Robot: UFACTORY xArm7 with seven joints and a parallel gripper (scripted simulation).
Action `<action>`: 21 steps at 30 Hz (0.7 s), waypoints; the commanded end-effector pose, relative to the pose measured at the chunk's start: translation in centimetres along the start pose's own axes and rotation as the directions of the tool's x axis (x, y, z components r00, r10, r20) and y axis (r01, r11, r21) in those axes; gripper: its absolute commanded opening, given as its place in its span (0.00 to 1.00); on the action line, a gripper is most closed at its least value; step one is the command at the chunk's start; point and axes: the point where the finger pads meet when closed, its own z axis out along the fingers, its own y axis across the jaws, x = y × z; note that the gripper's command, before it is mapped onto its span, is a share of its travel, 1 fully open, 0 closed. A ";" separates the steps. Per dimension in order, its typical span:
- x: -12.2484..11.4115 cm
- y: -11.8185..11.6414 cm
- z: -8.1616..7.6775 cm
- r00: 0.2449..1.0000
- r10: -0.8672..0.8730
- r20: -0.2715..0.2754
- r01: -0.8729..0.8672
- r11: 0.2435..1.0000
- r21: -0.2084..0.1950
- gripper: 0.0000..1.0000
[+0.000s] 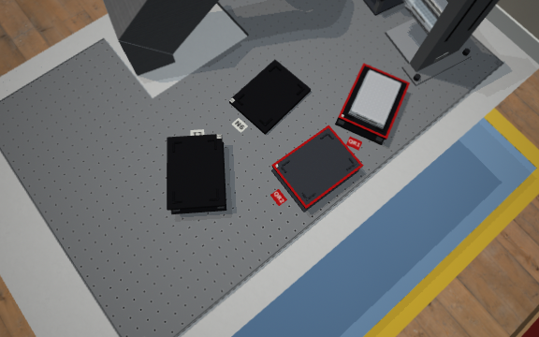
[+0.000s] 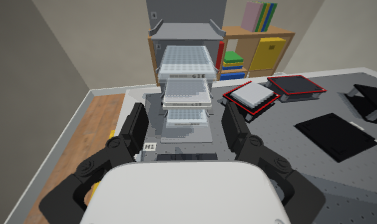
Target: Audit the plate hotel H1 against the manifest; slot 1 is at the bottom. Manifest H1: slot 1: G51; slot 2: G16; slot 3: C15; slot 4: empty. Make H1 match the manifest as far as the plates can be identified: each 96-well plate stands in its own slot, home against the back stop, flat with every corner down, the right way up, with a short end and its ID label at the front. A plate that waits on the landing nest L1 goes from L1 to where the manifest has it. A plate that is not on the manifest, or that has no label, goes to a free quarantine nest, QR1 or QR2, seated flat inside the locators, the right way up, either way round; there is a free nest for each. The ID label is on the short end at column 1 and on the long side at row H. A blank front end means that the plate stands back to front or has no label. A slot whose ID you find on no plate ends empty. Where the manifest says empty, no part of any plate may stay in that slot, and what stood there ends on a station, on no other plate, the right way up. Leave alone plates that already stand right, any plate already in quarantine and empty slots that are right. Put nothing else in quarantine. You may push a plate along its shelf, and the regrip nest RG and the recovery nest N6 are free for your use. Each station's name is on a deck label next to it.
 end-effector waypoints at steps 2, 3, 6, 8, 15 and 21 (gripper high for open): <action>-1.5 0.0 0.0 1.000 0.003 0.000 -0.003 1.000 -0.001 1.00; -1.8 0.0 0.0 1.000 0.003 0.000 -0.003 1.000 -0.001 1.00; -1.8 0.0 0.0 1.000 0.003 0.000 -0.003 1.000 -0.001 1.00; -1.8 0.0 0.0 1.000 0.003 0.000 -0.003 1.000 -0.001 1.00; -1.8 0.0 1.9 1.000 0.003 0.000 -0.003 1.000 -0.001 1.00; -1.8 0.0 3.0 1.000 0.003 0.000 -0.003 1.000 -0.001 1.00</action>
